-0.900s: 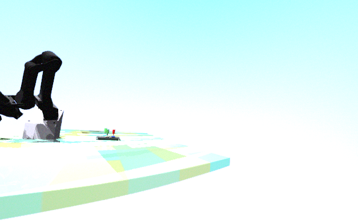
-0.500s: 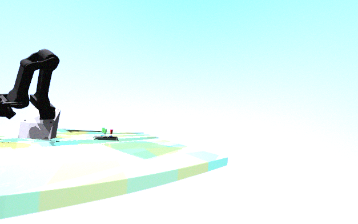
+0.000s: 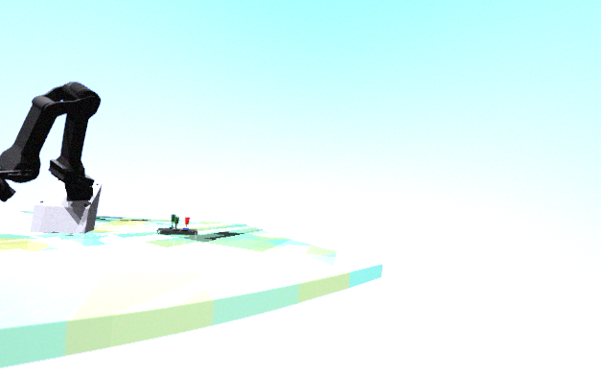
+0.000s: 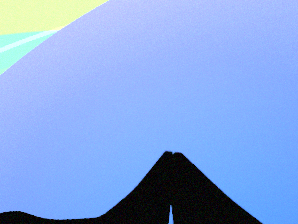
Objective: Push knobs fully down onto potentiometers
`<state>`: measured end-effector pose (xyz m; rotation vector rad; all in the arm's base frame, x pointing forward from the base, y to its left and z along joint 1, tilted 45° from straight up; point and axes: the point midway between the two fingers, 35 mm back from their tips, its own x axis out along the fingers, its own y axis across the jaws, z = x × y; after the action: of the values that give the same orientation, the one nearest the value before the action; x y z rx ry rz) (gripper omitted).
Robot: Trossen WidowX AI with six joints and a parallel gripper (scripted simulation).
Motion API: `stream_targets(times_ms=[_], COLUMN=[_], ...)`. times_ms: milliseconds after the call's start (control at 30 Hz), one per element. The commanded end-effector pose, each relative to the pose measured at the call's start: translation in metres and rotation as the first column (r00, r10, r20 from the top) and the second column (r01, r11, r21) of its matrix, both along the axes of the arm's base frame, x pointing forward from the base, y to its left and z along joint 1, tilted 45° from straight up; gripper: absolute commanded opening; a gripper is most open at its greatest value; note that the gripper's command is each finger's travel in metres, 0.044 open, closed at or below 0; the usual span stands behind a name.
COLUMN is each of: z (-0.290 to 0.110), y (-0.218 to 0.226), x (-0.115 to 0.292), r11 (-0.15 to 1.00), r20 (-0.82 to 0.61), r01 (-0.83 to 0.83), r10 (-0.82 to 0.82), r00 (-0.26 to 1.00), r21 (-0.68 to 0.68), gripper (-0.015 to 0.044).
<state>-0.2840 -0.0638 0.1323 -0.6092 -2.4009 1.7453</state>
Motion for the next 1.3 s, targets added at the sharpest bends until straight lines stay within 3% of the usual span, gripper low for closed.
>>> stream_targets(times_ms=[0,600,1267], z=[0.009,0.051,0.104], y=[-0.021,-0.111,-0.204], x=[-0.004,-0.003,0.034], r11=[0.995,0.871,0.556], r20=[-0.032,-0.157,-0.27], r01=[-0.06,-0.319,-0.519], r10=[0.058,0.279,0.47], r00=[0.998,0.947,0.84], r21=[-0.075,-0.375,-0.649], gripper=[0.0,0.0,0.0])
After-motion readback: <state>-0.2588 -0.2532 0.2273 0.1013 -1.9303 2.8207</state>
